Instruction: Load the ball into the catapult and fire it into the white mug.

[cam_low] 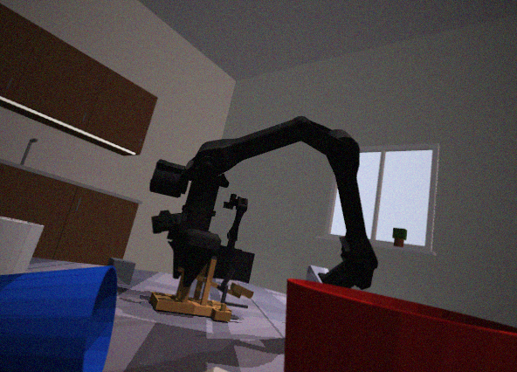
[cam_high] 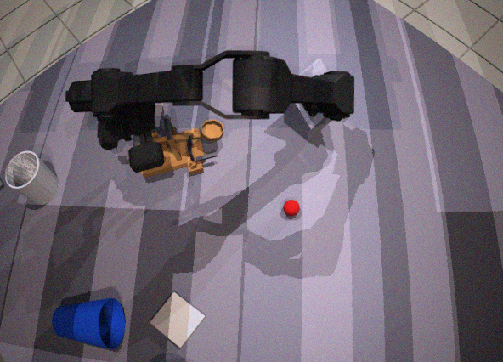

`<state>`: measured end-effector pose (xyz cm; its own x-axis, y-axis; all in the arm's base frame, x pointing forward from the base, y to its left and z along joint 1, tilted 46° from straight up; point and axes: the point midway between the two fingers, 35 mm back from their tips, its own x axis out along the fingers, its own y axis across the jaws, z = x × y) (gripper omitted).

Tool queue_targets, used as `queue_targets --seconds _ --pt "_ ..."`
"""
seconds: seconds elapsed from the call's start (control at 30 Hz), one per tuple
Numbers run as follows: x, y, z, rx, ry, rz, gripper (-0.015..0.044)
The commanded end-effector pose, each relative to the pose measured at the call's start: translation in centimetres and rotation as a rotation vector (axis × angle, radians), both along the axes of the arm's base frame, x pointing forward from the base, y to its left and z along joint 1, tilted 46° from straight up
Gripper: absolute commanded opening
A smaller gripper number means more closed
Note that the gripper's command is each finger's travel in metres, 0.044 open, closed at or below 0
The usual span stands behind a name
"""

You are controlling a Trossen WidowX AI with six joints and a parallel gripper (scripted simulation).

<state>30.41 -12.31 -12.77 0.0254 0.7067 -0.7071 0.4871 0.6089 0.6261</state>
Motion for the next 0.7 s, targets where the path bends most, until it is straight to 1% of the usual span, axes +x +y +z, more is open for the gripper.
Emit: queue_targets --seconds 0.0,0.27,0.63,0.67 --pt "-0.01 0.6 -0.45 0.005 0.003 -0.004 0.044" --pt "-0.04 1.38 -1.14 0.006 0.003 -0.004 0.044" --pt "-0.04 1.05 -0.94 0.002 0.001 0.001 0.0151" --pt "-0.04 1.05 -0.94 0.002 0.001 0.001 0.0145"
